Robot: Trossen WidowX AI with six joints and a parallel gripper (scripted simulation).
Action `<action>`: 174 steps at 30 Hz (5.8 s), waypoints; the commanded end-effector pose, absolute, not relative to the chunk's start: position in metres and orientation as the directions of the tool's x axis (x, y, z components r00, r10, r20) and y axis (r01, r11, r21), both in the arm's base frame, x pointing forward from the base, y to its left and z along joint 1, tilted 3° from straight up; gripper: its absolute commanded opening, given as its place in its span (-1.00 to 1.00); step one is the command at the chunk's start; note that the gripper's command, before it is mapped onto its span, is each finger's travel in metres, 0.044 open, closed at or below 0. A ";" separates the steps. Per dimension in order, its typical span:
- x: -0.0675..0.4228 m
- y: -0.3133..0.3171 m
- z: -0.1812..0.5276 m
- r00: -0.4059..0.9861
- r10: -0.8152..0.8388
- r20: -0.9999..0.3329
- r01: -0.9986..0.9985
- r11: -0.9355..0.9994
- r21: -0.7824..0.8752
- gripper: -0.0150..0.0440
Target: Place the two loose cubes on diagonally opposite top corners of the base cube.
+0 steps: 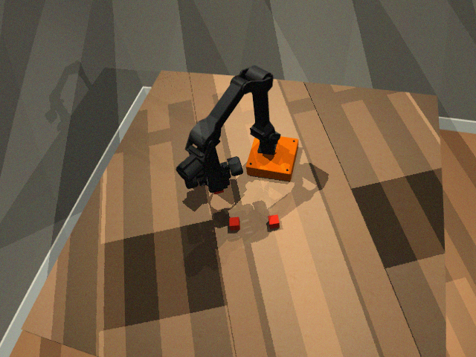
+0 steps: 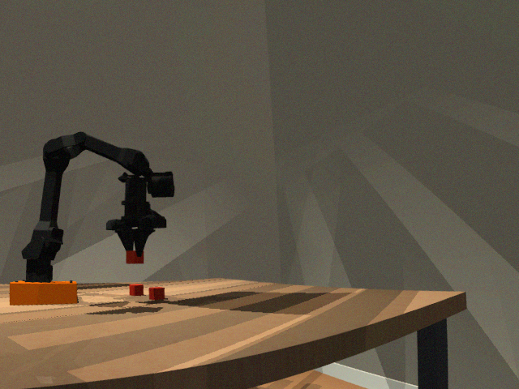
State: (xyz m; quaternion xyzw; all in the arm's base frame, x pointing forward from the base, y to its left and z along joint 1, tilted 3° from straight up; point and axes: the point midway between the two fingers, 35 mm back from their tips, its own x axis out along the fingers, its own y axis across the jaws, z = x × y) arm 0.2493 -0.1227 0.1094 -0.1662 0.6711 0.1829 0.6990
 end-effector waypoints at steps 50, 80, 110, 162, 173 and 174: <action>0.302 0.022 0.090 0.040 0.036 -0.999 -0.810 0.586 -0.012 -0.14; 0.300 0.096 0.079 0.044 0.050 -0.998 -0.918 0.396 -0.021 -0.14; 0.301 0.097 0.052 0.044 0.050 -0.998 -0.917 0.397 -0.021 -0.14; 0.300 0.096 0.077 0.044 0.049 -0.998 -0.919 0.394 -0.022 0.20; 0.300 0.096 0.082 0.044 0.049 -0.998 -0.919 0.394 -0.022 0.20; 0.300 0.096 0.082 0.044 0.049 -0.998 -0.919 0.394 -0.022 0.20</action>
